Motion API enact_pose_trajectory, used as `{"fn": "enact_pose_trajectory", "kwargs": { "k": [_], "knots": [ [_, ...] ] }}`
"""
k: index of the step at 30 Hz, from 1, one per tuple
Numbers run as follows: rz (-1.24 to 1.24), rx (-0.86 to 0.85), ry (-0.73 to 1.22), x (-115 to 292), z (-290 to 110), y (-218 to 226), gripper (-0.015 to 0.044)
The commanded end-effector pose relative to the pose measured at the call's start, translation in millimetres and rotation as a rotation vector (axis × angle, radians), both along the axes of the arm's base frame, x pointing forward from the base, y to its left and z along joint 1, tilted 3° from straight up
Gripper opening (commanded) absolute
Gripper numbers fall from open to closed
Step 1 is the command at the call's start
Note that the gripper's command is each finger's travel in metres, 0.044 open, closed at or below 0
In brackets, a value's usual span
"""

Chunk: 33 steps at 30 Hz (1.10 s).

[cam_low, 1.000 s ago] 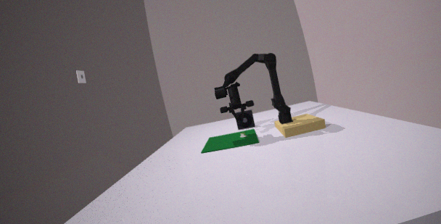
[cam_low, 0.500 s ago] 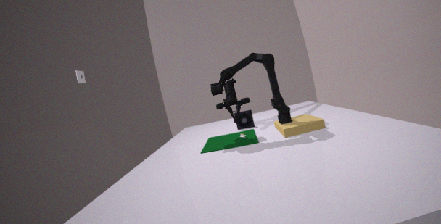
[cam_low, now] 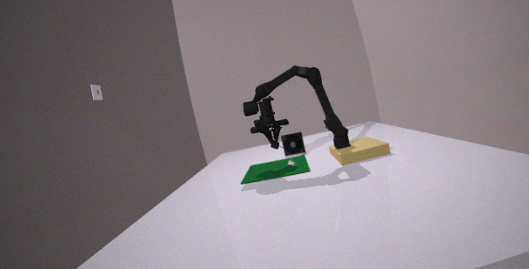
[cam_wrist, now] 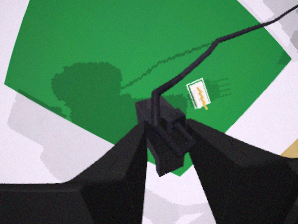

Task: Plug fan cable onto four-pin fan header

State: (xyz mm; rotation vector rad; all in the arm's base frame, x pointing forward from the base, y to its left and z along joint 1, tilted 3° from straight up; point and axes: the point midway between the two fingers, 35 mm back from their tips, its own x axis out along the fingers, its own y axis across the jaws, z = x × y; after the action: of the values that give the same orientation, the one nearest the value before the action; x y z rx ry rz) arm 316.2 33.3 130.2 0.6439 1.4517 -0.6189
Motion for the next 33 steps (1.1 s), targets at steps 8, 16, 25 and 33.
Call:
{"fn": "enact_pose_trajectory", "kwargs": {
  "k": [8,16,25,33],
  "knots": [
    [0.149,-0.055,-0.013,16.8,0.7,-1.7,0.0],
    [0.18,-0.106,-0.06,24.7,-8.1,-0.9,0.0],
    [0.214,-0.166,-0.118,33.5,-17.6,0.6,0.0],
    [0.241,-0.219,-0.169,40.8,-25.0,2.3,0.0]
  ]
}}
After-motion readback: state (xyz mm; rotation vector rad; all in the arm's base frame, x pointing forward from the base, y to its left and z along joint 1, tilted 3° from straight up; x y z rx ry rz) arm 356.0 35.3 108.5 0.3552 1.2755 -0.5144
